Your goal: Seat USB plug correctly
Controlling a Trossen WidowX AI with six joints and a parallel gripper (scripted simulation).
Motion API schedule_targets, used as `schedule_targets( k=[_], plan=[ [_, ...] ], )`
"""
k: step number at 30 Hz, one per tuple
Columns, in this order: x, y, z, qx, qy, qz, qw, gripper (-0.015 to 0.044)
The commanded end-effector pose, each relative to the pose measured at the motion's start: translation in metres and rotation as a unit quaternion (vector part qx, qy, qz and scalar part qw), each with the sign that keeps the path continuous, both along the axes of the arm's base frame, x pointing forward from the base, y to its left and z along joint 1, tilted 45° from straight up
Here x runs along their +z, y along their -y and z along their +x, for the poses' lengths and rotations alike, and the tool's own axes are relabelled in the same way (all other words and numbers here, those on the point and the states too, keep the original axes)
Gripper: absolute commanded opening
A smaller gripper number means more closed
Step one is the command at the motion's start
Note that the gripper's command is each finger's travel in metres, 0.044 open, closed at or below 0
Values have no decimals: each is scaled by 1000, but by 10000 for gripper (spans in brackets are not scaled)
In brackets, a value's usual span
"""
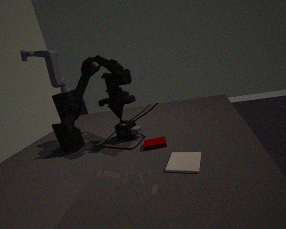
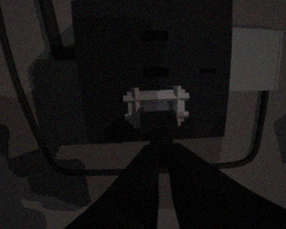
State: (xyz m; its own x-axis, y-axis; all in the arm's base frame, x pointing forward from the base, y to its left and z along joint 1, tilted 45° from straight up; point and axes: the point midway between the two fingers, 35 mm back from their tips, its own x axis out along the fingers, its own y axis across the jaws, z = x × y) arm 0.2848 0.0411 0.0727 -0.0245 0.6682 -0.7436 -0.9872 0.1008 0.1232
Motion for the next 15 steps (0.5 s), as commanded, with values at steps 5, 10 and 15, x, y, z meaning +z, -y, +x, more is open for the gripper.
schedule_targets(
  k=[5, 10, 15],
  plan=[
    [-1, -1, 0, -2, 0, 0, 1000, 0],
    [-1, -1, 0, -2, 0, 0, 1000, 0],
    [-2, -2, 0, -2, 0, 0, 1000, 0]
  ],
)
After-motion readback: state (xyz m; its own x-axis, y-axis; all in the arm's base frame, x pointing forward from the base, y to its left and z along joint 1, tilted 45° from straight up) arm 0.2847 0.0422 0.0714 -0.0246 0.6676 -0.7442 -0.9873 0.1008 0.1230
